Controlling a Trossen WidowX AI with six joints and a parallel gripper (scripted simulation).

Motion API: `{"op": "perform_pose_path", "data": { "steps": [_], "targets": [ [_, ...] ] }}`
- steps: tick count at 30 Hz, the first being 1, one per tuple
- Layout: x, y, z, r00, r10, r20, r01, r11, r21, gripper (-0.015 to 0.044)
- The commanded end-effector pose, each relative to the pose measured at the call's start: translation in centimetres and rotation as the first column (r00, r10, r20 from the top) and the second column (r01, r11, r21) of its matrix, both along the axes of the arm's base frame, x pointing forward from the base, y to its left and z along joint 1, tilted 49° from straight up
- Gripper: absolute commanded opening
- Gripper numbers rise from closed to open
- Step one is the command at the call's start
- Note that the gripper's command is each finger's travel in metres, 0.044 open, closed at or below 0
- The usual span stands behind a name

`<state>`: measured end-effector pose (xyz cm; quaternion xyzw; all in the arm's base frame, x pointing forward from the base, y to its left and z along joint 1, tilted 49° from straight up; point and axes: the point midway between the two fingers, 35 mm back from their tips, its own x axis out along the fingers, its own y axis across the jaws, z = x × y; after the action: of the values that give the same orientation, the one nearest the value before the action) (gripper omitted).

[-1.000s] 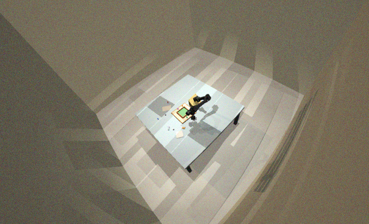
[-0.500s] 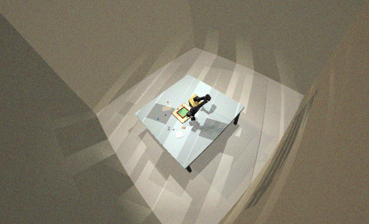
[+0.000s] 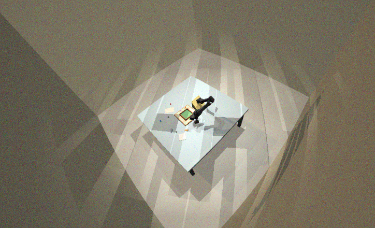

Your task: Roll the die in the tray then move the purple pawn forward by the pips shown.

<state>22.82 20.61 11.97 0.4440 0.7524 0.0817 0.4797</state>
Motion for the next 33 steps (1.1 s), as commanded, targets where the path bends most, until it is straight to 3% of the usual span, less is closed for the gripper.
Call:
{"op": "perform_pose_path", "data": {
  "steps": [1,5,10,12,33],
  "targets": [
    [0.0,0.1,-0.2,1.0,-0.004,-0.002,0.004,1.0,-0.005,0.0196],
    [0.0,0.1,-0.2,1.0,-0.004,-0.002,0.004,1.0,-0.005,0.0091],
    [0.0,0.1,-0.2,1.0,-0.004,-0.002,0.004,1.0,-0.005,0.0058],
    [0.0,0.0,-0.2,1.0,-0.004,-0.001,0.004,1.0,-0.005,0.0005],
    [1.1,-8.5,7.8,1.0,-0.004,-0.003,0.004,1.0,-0.014,0.0]
  ]
}}
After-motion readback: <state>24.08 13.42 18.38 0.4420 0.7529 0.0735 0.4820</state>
